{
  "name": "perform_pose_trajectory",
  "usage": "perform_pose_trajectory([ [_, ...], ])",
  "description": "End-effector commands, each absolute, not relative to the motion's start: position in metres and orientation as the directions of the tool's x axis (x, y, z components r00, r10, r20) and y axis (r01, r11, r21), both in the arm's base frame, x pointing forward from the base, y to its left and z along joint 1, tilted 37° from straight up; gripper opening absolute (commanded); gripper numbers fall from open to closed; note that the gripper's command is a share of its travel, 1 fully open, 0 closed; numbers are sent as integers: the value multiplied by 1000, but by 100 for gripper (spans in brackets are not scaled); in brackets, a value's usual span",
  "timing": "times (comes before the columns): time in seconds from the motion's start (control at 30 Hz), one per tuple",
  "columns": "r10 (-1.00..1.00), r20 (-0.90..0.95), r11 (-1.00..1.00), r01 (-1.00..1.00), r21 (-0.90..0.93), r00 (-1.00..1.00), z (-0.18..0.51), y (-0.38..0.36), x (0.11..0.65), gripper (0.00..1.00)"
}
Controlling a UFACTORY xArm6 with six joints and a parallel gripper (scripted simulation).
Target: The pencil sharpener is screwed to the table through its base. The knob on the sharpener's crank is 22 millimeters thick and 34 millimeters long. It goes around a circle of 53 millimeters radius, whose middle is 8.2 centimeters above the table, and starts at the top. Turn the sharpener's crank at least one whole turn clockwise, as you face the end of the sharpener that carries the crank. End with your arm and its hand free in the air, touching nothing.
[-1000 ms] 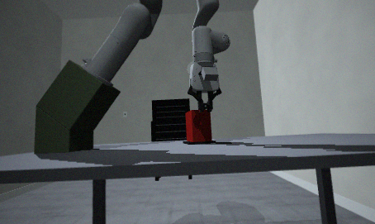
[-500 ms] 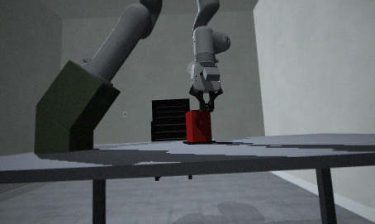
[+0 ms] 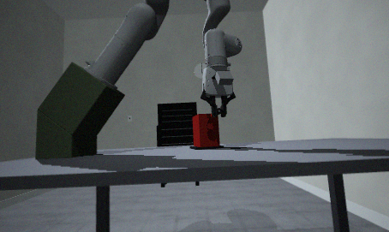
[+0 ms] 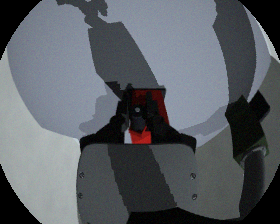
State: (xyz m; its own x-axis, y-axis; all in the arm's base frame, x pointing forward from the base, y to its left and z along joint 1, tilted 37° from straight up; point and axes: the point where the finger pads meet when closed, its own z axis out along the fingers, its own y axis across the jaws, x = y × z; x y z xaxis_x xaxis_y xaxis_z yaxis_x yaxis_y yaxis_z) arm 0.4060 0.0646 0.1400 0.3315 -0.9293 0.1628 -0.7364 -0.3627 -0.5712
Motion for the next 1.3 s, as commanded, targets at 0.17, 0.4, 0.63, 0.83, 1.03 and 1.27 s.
perform_pose_trajectory([
  [0.17,-930,169,-362,-734,-575,327,134,76,443,0],
  [0.4,-930,170,-362,-734,-575,326,131,76,446,0],
  [0.63,-930,169,-362,-734,-575,327,129,77,450,0],
  [0.83,-930,172,-362,-733,-575,325,128,76,452,0],
  [1.03,-930,169,-362,-733,-575,327,126,78,452,0],
  [1.27,-930,170,-363,-733,-575,326,124,78,455,0],
])
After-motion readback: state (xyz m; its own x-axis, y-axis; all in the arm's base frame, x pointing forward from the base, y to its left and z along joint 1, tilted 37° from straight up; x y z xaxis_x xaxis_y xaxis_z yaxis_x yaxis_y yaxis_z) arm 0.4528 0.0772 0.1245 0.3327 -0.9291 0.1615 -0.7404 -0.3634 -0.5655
